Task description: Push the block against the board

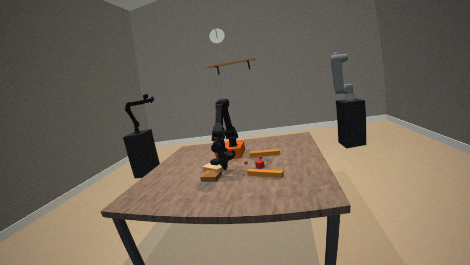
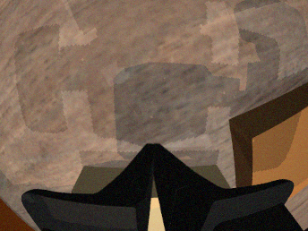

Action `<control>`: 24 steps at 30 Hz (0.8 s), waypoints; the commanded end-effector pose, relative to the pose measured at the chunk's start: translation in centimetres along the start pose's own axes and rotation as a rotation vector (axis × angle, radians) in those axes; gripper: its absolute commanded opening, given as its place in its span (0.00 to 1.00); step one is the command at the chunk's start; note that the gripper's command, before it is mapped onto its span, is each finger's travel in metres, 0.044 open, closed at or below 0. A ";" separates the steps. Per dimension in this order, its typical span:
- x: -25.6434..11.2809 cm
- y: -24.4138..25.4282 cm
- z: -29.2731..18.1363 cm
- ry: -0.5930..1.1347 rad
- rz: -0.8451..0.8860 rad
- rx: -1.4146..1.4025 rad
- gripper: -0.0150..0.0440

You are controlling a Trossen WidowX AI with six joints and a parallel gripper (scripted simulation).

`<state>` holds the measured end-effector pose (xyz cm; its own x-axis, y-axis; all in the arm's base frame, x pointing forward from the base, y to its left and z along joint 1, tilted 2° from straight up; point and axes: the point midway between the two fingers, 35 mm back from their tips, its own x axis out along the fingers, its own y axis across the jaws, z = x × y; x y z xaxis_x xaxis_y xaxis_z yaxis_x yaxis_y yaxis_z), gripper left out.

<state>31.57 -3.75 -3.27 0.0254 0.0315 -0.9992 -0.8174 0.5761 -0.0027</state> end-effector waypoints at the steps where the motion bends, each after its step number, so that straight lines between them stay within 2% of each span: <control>1: 0.0 -0.1 -0.9 0.004 -0.003 -0.001 0.25; 24: 0.0 0.0 -4.6 0.007 -0.003 -0.001 0.25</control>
<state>29.66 -6.81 -3.40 0.0306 0.0313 -0.9990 -0.8201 0.5722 -0.0072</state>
